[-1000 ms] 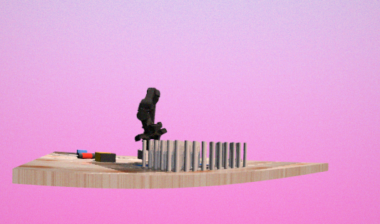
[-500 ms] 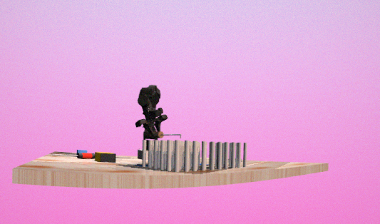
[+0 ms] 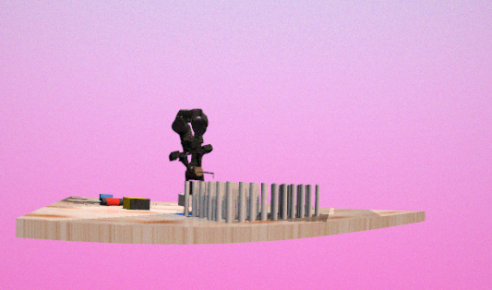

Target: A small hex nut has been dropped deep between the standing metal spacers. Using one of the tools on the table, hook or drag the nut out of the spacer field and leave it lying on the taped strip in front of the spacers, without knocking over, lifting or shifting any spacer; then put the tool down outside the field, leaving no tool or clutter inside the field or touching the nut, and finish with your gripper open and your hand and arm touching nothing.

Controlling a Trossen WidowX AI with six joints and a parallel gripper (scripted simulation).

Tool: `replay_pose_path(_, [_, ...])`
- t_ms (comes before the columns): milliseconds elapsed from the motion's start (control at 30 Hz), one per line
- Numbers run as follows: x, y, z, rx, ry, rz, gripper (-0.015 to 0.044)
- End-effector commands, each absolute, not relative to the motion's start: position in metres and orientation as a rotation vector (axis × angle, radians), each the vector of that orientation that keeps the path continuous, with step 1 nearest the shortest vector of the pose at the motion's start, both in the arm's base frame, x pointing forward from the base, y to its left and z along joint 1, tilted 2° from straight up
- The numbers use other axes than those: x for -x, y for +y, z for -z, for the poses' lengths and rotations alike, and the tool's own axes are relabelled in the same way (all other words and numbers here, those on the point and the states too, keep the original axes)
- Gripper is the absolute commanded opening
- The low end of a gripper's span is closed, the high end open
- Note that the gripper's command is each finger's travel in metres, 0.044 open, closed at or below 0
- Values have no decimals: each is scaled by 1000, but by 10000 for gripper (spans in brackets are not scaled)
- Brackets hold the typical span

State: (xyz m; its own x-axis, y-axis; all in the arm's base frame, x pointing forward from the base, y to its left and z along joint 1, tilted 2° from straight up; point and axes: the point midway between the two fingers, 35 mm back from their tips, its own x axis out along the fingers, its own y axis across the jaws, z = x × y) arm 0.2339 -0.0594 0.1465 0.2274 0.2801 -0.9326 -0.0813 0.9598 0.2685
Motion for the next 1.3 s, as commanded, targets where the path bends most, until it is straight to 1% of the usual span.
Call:
replay_pose_path(0, [-236, -73, -148, -254, 1335, -160, 0])
replay_pose_path(633, [-233, -145, -153, -686, 1351, 385, 0])
replay_pose_path(1267, [-210, -217, -156, -1104, 1210, 958, 0])
